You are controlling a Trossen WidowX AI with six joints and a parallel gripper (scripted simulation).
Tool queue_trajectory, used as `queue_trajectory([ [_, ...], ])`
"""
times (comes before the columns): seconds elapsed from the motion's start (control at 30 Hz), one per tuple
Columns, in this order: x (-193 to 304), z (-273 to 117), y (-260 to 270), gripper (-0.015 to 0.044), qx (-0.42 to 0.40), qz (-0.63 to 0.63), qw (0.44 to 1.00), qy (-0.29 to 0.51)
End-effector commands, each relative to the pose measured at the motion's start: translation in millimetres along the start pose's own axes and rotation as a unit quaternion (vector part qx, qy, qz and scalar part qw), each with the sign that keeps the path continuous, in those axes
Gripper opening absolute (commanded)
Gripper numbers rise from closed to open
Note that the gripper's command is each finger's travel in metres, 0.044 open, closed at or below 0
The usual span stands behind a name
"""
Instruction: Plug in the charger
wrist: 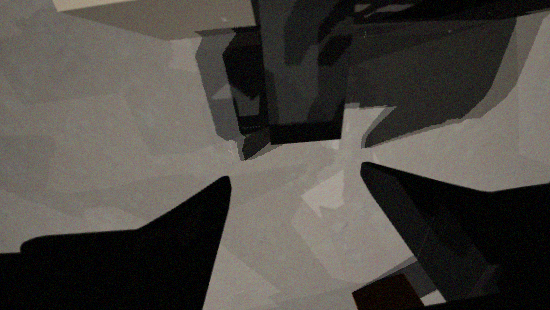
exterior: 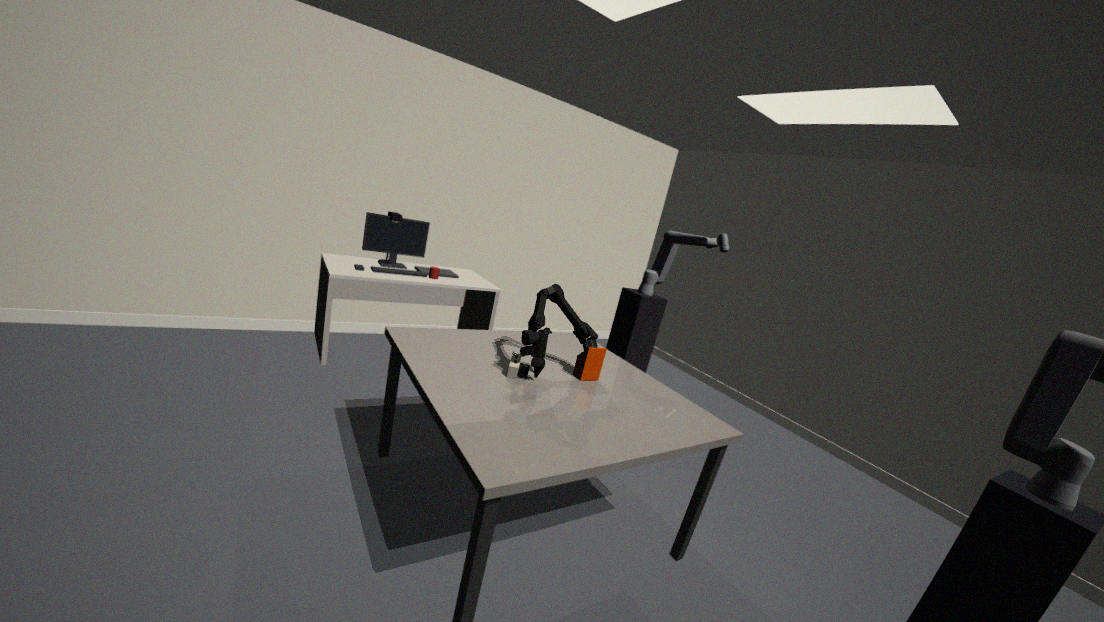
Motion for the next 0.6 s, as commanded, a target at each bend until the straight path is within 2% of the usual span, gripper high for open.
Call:
queue_trajectory([
  [0.0, 6.3, 0.4, 1.3, 0.0440, -0.001, 0.002, 1.000, 0.000],
  [0.1, 9.3, 0.7, 1.8, 0.0440, -0.001, 0.002, 1.000, 0.000],
  [0.17, 6.5, -6.2, 3.2, 0.0440, 0.013, 0.003, 0.999, -0.032],
  [0.3, 21.0, -48.3, 11.9, 0.0440, 0.073, 0.043, 0.973, -0.216],
  [0.37, 28.7, -63.0, 13.1, 0.0440, 0.087, 0.063, 0.955, -0.275],
  [0.57, 29.7, -64.9, 13.1, 0.0440, 0.089, 0.066, 0.953, -0.282],
])
Point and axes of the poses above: the point midway between the two fingers, 35 mm back from their tips, its own z axis out along the fingers, its own y axis across the jaws, x = y × z, the point moved 7 cm from there along -z, back along the fingers, and after that the axes turned 15 degrees about -z, right-handed, at the moved point
